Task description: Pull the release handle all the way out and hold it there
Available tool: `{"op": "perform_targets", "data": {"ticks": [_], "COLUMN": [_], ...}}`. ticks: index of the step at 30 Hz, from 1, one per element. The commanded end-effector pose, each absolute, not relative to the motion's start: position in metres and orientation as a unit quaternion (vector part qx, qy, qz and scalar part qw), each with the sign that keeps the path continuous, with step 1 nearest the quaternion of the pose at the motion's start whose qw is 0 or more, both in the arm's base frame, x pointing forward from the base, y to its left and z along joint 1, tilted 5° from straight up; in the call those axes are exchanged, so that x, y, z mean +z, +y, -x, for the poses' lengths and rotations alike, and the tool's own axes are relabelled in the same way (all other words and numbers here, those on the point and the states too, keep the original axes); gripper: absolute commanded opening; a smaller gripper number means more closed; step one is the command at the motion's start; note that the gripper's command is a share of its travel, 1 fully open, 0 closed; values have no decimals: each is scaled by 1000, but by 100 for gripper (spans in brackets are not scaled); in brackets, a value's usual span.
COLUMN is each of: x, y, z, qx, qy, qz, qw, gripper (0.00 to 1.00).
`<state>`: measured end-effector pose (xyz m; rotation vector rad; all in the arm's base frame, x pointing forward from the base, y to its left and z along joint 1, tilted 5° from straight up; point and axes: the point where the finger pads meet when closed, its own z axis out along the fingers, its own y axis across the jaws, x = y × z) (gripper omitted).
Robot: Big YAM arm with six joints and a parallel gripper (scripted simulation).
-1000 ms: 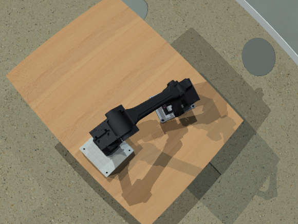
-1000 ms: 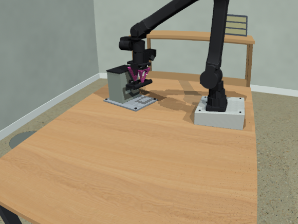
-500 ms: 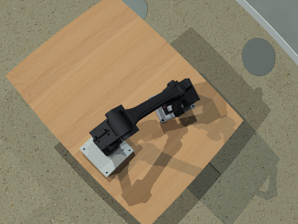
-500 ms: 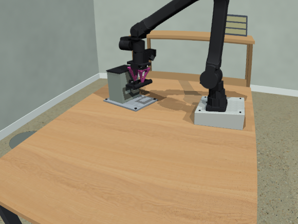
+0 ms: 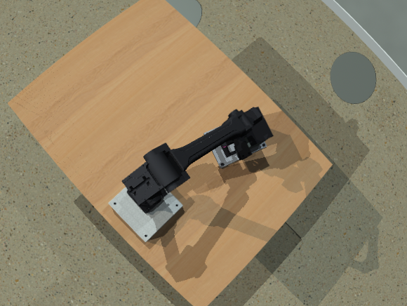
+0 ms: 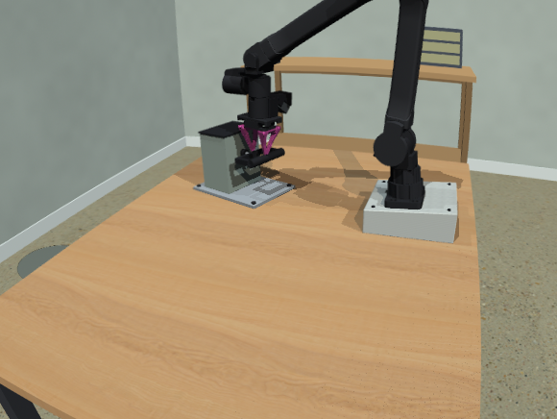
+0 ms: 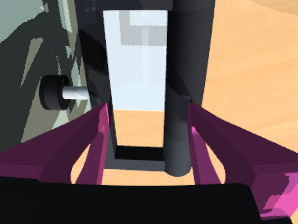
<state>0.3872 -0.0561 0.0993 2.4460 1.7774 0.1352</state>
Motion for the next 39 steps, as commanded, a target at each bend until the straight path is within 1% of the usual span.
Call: {"op": "perform_targets", "data": {"ticks": [1, 9, 10, 39], "x": [96, 96, 96, 96], "y": [-55, -55, -55, -55], "z": [-395, -395, -395, -395], "qx": [45, 45, 45, 45], "qy": [586, 586, 586, 586], "qz": [-807, -807, -807, -807], "qw": [59, 59, 59, 59], "gripper": [48, 48, 0, 0]}}
